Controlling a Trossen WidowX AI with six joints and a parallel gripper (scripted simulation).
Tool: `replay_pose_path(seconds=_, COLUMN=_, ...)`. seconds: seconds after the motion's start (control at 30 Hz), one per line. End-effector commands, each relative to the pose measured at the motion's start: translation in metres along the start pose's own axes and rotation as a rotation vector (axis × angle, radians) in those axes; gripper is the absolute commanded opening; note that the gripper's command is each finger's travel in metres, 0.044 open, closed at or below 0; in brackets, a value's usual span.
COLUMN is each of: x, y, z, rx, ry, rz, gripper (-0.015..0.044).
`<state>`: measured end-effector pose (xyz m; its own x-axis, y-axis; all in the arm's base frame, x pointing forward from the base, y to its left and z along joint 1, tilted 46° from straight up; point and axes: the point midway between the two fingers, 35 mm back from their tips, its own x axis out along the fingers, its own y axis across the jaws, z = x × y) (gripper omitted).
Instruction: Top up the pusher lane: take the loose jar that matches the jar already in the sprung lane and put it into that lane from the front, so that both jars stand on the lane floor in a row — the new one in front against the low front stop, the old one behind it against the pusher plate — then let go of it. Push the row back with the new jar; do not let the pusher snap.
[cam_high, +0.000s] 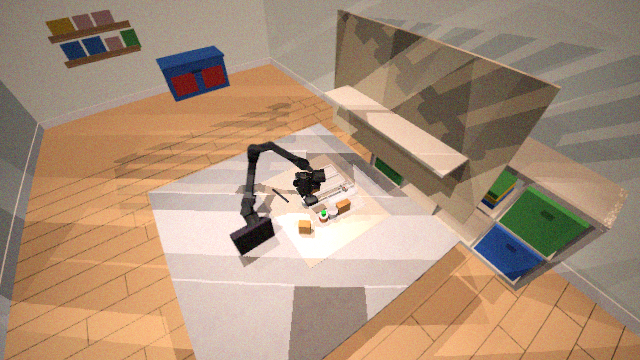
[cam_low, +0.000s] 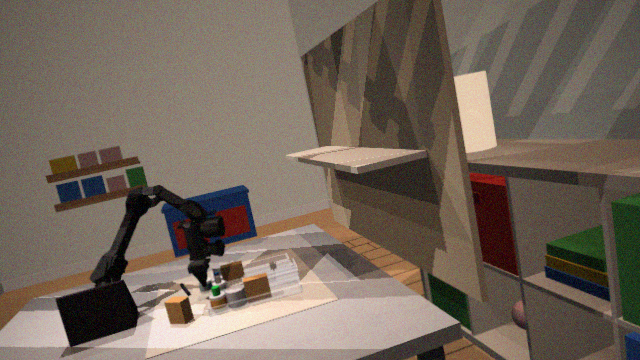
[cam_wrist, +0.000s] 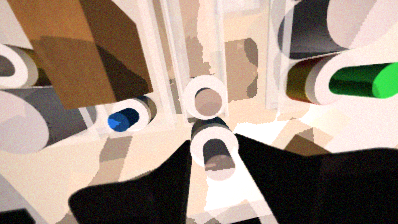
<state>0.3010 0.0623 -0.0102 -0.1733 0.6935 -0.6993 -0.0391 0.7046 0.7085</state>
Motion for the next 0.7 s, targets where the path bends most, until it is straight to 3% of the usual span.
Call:
replay_pose_path(seconds=0.0, x=-0.0017, y=0.001, z=0.0082, rx=-0.009, ry=-0.017, rz=0.002, gripper=0.0)
replay_pose_path(seconds=0.67, x=-0.0021, y=0.0015, z=0.0157, rx=-0.01, ry=-0.017, rz=0.002, gripper=0.0)
